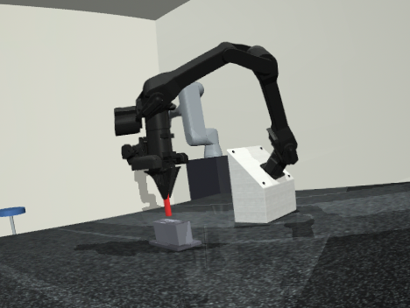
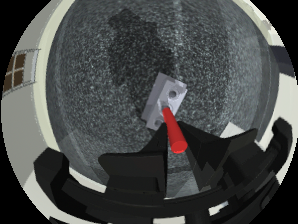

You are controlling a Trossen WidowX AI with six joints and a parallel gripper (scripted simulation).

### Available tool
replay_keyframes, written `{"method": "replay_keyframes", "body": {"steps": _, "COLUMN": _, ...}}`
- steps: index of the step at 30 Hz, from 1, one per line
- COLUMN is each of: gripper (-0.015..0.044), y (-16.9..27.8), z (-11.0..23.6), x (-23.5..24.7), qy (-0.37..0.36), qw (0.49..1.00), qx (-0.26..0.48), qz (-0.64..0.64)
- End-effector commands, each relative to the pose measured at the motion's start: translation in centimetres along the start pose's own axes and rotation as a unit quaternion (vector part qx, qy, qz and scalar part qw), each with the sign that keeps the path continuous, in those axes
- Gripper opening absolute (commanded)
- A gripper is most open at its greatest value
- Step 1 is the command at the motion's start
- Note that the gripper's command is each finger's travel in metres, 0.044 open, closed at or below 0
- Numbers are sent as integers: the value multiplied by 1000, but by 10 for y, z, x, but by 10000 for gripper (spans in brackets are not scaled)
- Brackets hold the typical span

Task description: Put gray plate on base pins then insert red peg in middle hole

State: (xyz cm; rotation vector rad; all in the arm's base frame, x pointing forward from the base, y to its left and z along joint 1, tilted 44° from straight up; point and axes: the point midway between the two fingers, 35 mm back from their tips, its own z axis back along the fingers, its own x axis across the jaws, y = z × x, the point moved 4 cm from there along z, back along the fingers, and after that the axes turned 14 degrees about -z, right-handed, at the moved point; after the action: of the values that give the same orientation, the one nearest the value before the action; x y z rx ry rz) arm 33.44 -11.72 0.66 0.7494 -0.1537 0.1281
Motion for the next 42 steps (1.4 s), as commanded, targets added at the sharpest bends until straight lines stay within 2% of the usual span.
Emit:
{"method": "replay_keyframes", "body": {"steps": 1, "gripper": 0, "y": 0, "z": 0, "x": -1, "qy": 0, "qw": 1000, "qx": 0, "qz": 0}}
{"method": "replay_keyframes", "body": {"steps": 42, "gripper": 0, "y": 3, "z": 0, "x": 0, "qy": 0, "qw": 1000, "qx": 0, "qz": 0}}
